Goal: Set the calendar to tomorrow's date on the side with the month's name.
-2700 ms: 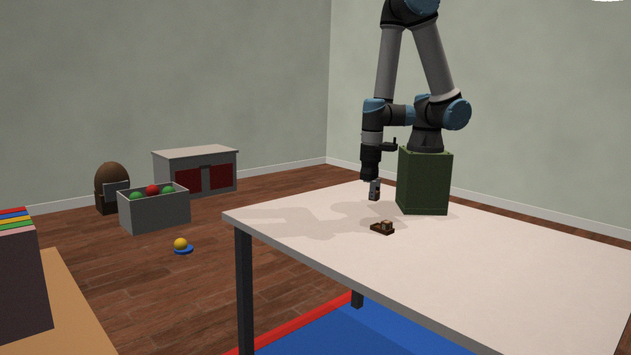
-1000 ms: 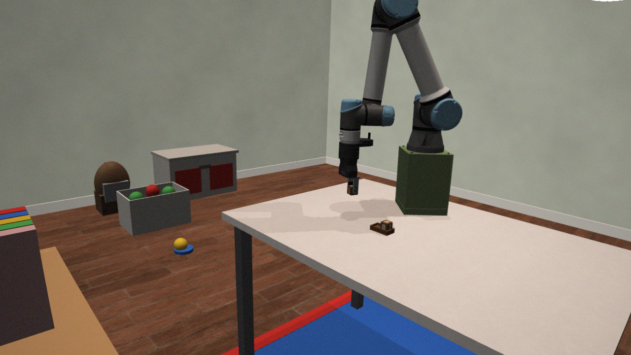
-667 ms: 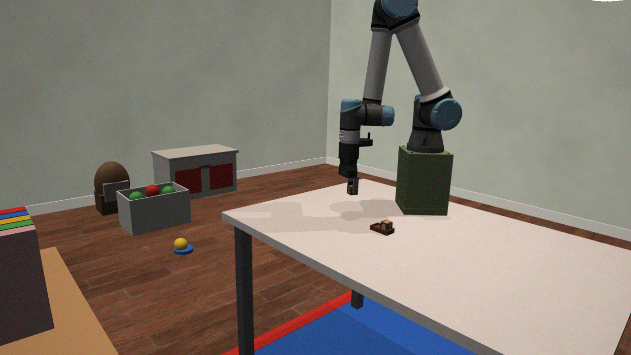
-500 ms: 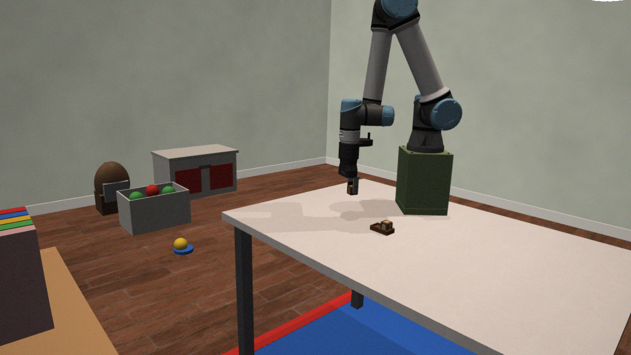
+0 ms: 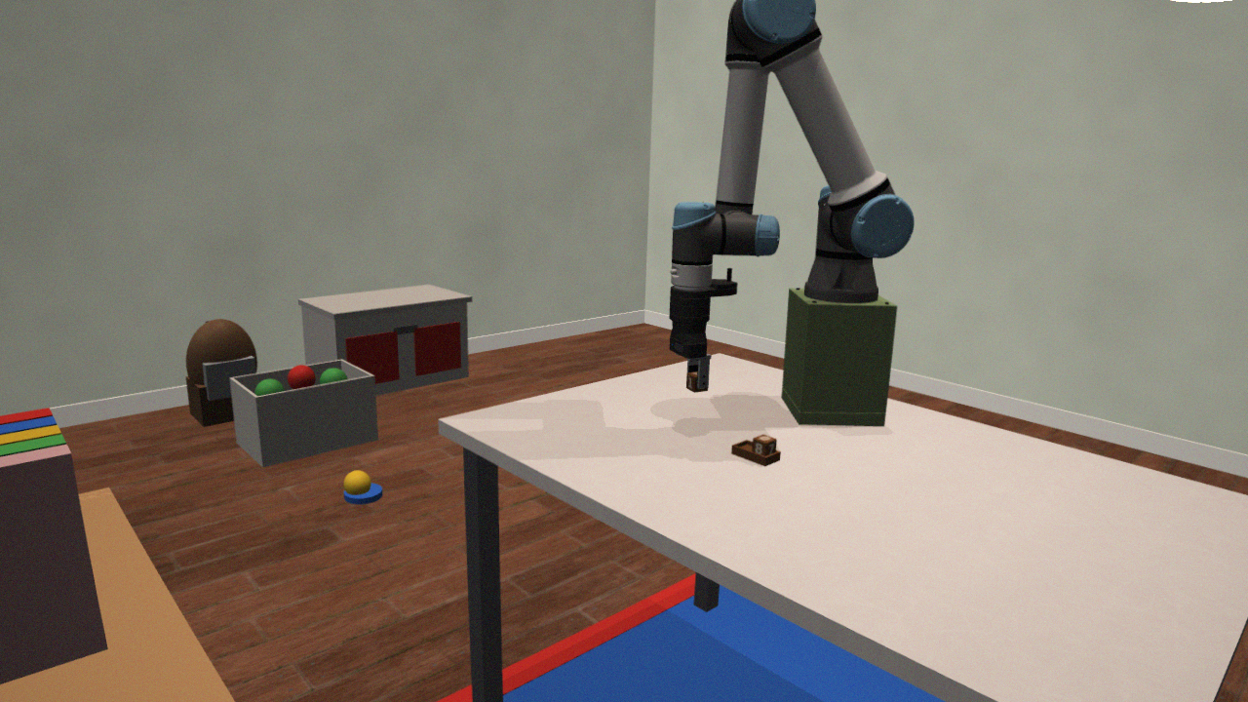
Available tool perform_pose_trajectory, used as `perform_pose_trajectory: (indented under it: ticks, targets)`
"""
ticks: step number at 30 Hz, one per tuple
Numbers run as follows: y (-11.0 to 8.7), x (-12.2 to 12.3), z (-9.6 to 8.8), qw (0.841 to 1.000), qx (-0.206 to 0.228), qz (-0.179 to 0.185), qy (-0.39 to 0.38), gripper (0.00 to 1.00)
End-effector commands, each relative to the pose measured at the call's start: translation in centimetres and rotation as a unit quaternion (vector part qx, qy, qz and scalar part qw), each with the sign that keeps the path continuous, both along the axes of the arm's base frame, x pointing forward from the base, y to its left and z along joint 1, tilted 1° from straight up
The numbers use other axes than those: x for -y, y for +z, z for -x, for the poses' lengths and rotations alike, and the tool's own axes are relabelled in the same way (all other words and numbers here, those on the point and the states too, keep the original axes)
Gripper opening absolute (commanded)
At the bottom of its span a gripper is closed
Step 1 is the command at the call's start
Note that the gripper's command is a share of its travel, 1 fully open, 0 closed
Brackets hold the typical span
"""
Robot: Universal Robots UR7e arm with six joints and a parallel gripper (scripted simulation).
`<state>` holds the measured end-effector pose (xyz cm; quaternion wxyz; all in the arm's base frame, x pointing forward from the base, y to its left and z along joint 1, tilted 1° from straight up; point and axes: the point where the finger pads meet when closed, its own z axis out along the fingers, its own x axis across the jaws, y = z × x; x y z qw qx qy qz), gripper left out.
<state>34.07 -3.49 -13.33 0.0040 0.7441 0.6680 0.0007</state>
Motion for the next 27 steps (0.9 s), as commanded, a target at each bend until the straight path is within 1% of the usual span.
perform_pose_trajectory:
  ticks: [1, 15, 17, 22, 27]
  targets:
    - [-0.9, 0.2, -0.3, 1.0, 0.003, 0.001, -0.001, 0.6]
    - [-5.8, 0.3, -0.3, 1.0, 0.003, 0.001, -0.001, 0.6]
    - [-5.8, 0.3, -0.3, 1.0, 0.003, 0.001, -0.001, 0.6]
    - [-7.2, 0.4, -0.3, 1.0, 0.003, 0.001, -0.001, 0.6]
    - [-8.1, 0.4, -0.3, 1.0, 0.003, 0.001, -0.001, 0.6]
